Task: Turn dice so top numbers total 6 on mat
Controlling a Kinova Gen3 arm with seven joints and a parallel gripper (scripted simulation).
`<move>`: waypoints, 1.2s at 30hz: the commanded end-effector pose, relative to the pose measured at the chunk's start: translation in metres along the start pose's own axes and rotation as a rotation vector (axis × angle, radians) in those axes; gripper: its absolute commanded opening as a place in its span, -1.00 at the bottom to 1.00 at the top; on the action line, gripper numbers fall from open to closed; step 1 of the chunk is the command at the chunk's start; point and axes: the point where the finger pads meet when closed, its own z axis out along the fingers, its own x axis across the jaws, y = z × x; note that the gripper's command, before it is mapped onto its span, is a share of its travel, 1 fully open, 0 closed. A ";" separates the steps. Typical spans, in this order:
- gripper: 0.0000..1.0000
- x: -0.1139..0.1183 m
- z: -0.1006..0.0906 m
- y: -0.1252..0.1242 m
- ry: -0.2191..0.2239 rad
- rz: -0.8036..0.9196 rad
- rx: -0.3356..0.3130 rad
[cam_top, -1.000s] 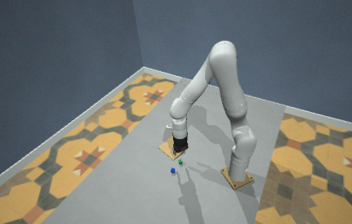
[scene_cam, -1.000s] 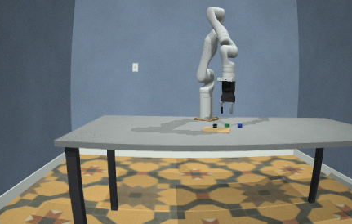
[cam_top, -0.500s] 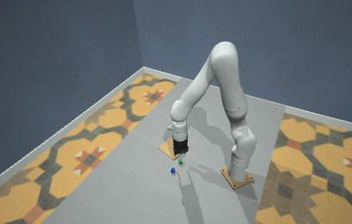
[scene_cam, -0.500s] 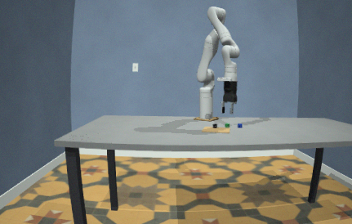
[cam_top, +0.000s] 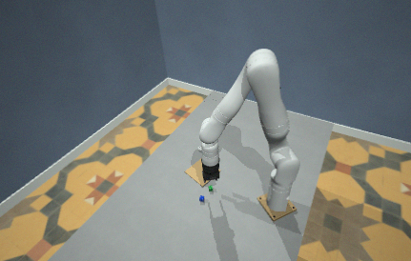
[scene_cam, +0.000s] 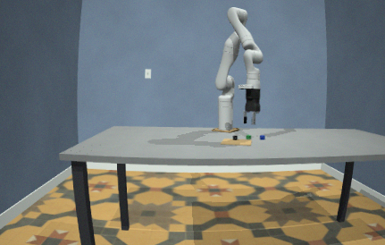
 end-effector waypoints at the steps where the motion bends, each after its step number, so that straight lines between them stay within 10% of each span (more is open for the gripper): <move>1: 1.00 -0.001 0.000 0.001 -0.002 0.003 0.000; 10: 1.00 0.000 0.000 0.001 -0.002 0.010 0.001; 11: 0.40 0.000 0.000 0.001 -0.002 0.010 0.001; 36: 0.40 0.000 0.000 0.001 -0.002 0.010 0.001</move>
